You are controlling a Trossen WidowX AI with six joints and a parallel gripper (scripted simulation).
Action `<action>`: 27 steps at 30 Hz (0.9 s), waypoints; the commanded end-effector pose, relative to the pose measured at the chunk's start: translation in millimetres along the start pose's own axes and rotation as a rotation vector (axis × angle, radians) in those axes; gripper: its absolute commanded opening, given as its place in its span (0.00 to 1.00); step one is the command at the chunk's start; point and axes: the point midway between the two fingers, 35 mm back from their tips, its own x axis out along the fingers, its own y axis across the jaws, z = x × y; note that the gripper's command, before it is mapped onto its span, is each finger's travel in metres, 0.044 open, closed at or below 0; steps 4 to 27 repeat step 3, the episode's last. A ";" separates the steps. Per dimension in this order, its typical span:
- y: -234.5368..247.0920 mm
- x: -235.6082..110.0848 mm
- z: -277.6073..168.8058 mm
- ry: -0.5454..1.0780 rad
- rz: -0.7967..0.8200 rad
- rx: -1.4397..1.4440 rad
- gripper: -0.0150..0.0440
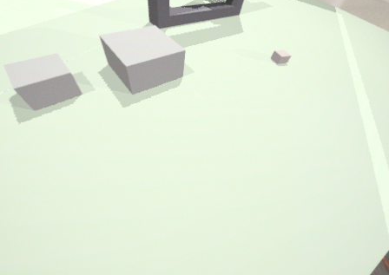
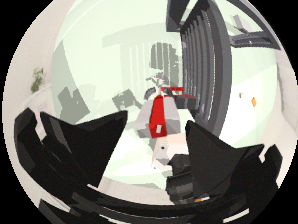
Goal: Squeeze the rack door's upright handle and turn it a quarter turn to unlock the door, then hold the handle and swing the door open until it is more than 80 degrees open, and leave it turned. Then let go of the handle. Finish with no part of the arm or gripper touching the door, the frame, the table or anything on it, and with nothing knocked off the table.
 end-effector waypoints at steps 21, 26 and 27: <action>-0.1 -7.9 0.0 0.001 -0.003 0.003 0.75; -0.1 -7.9 0.0 0.001 -0.003 0.003 0.75; -0.1 -7.9 0.0 0.001 -0.003 0.003 0.75</action>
